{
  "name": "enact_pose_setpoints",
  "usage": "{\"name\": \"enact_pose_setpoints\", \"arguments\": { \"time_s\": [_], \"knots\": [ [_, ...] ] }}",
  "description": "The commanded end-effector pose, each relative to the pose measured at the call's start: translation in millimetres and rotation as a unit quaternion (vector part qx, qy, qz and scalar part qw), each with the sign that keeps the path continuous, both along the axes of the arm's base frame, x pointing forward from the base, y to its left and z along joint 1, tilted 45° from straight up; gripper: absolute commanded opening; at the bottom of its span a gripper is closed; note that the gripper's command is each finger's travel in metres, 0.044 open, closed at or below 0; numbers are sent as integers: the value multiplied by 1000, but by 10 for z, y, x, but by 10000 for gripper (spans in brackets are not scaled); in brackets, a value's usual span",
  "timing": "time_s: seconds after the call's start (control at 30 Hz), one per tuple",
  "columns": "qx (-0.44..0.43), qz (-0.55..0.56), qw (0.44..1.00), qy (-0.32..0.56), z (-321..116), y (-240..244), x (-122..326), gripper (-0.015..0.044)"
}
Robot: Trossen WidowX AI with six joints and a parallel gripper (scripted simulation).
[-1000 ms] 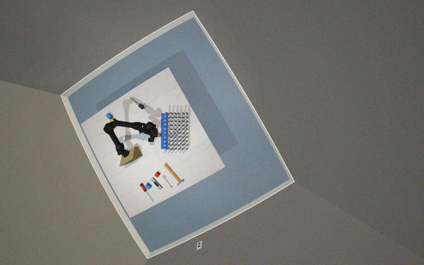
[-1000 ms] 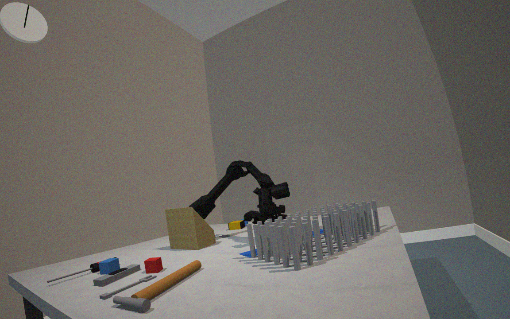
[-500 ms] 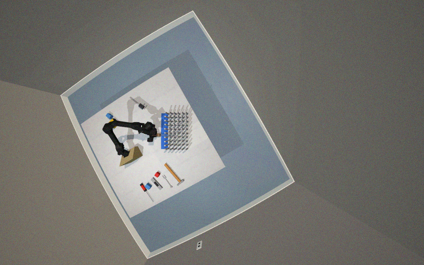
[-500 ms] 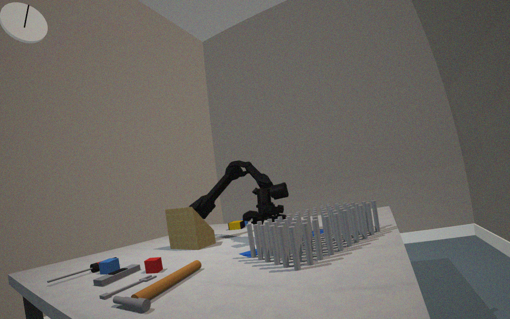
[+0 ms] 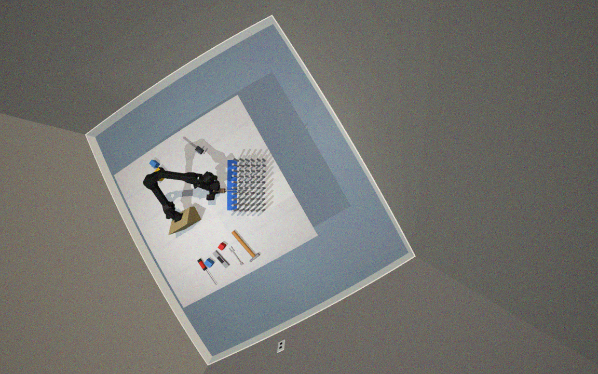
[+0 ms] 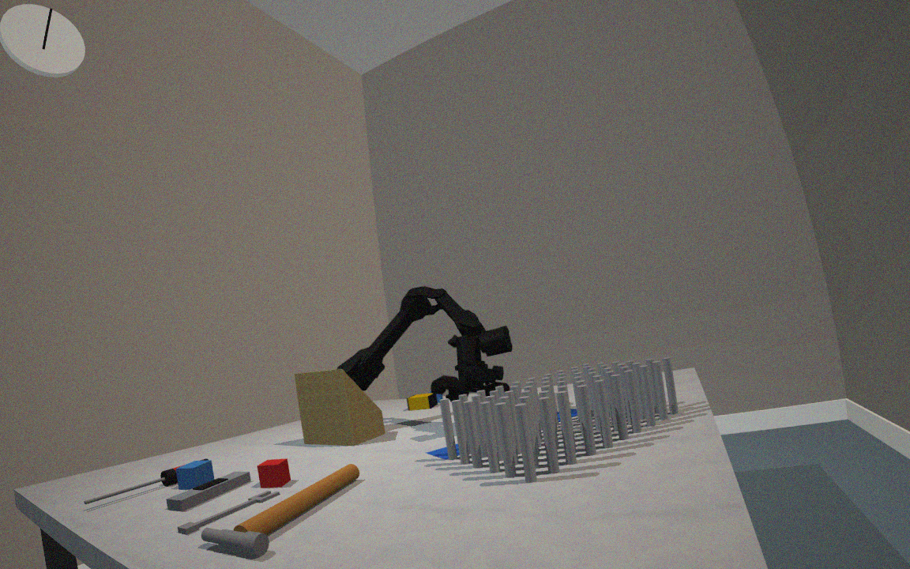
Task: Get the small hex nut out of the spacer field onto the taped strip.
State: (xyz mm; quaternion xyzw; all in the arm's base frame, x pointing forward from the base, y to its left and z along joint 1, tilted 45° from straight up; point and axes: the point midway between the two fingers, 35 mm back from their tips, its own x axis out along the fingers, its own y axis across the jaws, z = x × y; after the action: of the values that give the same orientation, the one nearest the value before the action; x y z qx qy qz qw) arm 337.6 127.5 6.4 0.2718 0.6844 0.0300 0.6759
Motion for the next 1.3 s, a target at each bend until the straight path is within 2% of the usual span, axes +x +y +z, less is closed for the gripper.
{"name": "enact_pose_setpoints", "arguments": {
  "time_s": [0.0,1.27],
  "knots": [
    [-1,-2,1000,0,11,1,-28,0],
    [0,-2,1000,1,97,53,-265,0]
  ]
}}
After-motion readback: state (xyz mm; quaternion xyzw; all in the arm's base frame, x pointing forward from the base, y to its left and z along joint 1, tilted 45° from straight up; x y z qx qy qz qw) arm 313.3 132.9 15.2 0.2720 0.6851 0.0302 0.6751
